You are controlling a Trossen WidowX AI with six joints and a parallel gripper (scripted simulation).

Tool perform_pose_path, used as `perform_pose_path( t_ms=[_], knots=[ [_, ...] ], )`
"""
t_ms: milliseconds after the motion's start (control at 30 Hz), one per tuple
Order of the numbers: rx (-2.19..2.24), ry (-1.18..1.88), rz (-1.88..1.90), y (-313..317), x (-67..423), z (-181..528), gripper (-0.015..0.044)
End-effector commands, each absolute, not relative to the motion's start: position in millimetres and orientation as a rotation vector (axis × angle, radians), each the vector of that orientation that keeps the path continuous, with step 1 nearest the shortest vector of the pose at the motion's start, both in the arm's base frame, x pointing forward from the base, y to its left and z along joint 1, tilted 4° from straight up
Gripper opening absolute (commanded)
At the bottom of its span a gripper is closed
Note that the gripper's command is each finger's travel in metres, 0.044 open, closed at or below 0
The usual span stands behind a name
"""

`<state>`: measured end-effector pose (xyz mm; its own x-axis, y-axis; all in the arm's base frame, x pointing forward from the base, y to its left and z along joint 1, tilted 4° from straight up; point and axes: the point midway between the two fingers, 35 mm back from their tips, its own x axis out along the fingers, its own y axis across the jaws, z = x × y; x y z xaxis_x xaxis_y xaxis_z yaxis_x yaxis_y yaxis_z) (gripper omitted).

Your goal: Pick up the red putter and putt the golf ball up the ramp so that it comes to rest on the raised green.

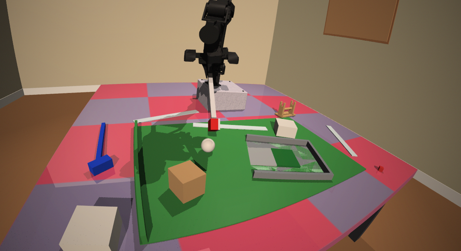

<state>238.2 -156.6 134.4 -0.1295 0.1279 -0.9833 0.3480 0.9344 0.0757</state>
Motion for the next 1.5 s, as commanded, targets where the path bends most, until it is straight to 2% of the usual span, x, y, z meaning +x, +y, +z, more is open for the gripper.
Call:
perform_pose_path(
  t_ms=[0,1467],
  knots=[
    [0.471,1.708,-0.312,-175.2,224.3,141.8,0.0],
    [0.51,1.711,-0.349,-180.0,223.8,73.6,0.0]
  ],
)
